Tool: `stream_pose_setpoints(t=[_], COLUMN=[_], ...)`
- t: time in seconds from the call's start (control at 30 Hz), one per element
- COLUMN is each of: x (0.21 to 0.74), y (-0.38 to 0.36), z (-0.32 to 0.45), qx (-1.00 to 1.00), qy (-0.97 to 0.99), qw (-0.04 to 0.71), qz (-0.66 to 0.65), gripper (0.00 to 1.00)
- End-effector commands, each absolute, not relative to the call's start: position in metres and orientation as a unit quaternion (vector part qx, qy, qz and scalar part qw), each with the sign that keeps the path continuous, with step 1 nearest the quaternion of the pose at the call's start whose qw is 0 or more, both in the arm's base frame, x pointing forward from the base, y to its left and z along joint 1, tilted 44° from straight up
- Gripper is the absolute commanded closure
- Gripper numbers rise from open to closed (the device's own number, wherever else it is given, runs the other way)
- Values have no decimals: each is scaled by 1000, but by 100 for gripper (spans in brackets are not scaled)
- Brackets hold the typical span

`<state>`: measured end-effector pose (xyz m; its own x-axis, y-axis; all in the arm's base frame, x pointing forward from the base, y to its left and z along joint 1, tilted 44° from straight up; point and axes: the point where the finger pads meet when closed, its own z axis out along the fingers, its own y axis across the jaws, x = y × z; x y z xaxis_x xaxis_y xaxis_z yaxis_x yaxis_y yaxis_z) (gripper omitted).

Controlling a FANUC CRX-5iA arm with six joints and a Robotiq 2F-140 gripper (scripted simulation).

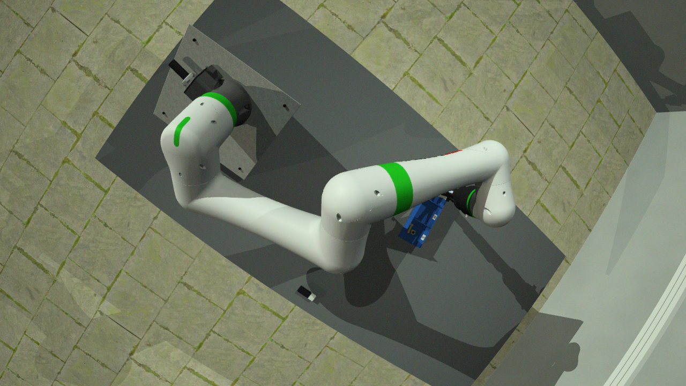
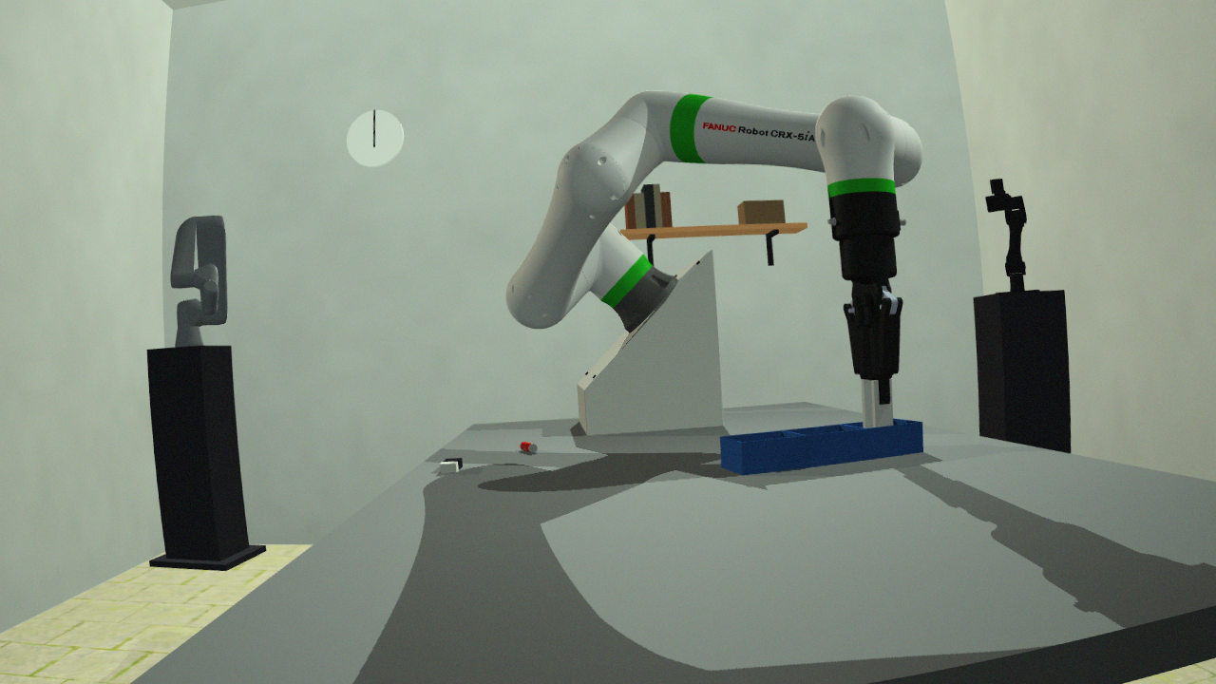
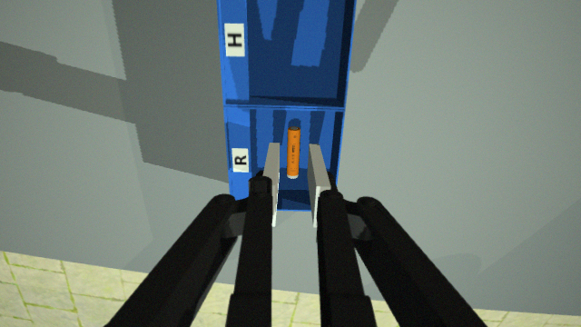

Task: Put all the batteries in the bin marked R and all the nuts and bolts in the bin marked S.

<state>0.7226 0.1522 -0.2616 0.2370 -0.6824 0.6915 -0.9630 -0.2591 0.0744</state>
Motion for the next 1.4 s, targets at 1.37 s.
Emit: stream_pose_setpoints(t=[1.37], x=[643], y=[75], z=[-154], qx=[545], qy=[-748], qw=[191], qz=[327], gripper=[74])
